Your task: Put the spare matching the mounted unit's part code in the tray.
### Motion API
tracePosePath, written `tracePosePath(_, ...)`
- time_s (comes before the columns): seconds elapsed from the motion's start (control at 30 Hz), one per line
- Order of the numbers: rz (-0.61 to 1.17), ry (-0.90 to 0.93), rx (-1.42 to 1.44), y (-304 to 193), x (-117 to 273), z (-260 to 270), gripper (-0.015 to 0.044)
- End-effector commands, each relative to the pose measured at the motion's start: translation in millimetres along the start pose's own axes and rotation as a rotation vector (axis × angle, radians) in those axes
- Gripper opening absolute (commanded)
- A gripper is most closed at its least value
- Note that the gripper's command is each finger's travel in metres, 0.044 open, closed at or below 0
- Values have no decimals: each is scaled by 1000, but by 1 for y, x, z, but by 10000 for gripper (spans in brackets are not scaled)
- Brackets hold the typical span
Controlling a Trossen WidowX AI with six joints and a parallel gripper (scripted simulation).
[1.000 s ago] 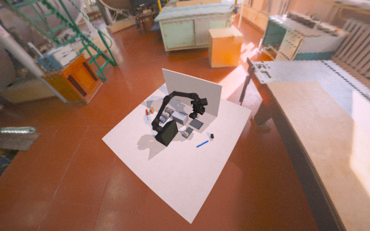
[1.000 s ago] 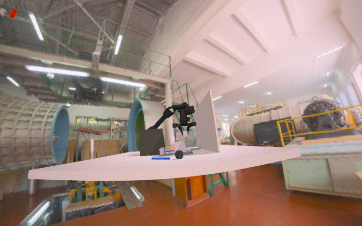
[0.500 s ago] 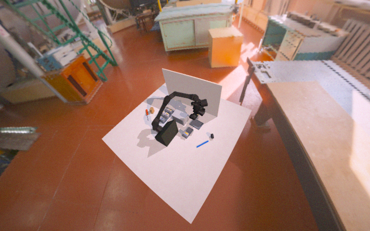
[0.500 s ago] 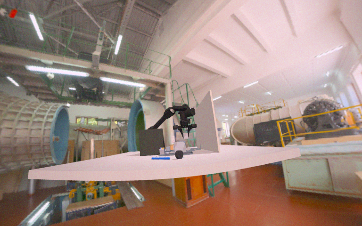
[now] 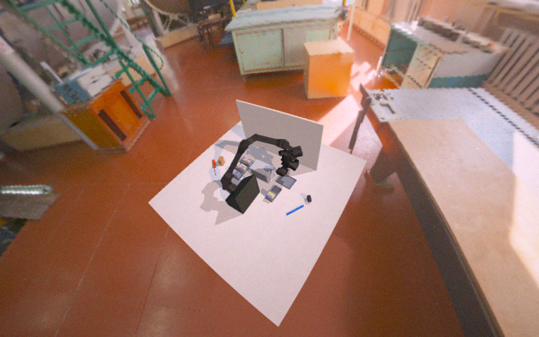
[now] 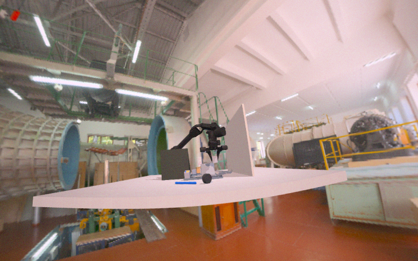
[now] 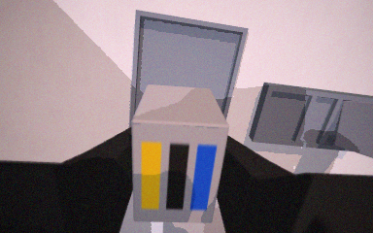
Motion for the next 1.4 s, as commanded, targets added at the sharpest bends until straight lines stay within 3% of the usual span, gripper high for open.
tracePosePath(0.0, 7, 4, -7, 0, -5, -1, 0)
tracePosePath(1.37, 10, 3, -7, -1, -48, -2, 0)
Point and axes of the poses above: the point midway between the two fingers, 35 mm back from their tips, its own x axis back along the fingers, its own z axis across the jaws, y = z × x, the point moved 6 cm from there along x, back along the fingers, and after that the axes turned 11 degrees about -x, right-handed, at the moved point
